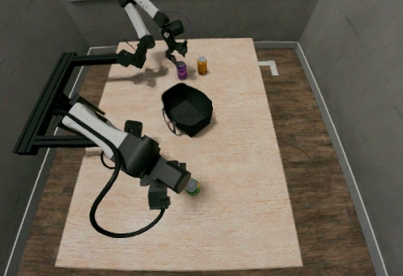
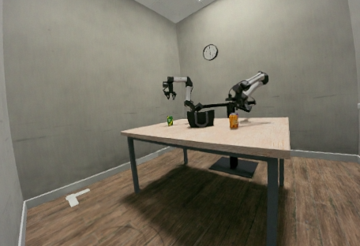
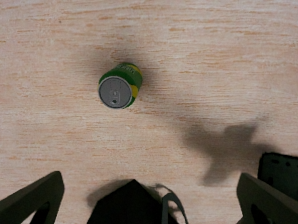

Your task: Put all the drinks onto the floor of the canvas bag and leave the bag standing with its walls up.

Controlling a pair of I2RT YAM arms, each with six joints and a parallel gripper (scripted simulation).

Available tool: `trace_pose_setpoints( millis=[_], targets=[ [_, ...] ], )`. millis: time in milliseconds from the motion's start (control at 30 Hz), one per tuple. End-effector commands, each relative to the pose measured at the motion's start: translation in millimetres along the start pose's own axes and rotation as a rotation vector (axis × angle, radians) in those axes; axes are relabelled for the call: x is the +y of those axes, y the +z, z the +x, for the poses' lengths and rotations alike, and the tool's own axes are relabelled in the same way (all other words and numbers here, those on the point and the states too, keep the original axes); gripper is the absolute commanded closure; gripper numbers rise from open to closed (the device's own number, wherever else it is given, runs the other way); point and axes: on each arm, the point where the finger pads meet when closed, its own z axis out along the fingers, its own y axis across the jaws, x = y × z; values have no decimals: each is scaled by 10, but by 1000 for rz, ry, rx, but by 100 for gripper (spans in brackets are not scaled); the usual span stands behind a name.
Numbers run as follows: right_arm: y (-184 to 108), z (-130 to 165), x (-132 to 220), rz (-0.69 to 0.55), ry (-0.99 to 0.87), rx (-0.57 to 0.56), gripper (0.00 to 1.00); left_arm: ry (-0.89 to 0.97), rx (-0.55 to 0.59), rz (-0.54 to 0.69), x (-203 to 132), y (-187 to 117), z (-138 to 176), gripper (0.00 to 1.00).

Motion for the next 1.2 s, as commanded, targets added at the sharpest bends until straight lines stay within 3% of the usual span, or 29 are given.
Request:
trace_pose_setpoints(
  millis=[0, 1167],
  targets=[
    [-93, -48, 27, -22, 2, -19, 0, -13, 1, 7, -11, -11, 19, 16],
    [-93, -48, 27, -22, 2, -19, 0, 7, -36, -3, 20, 518, 159, 16]
  ],
)
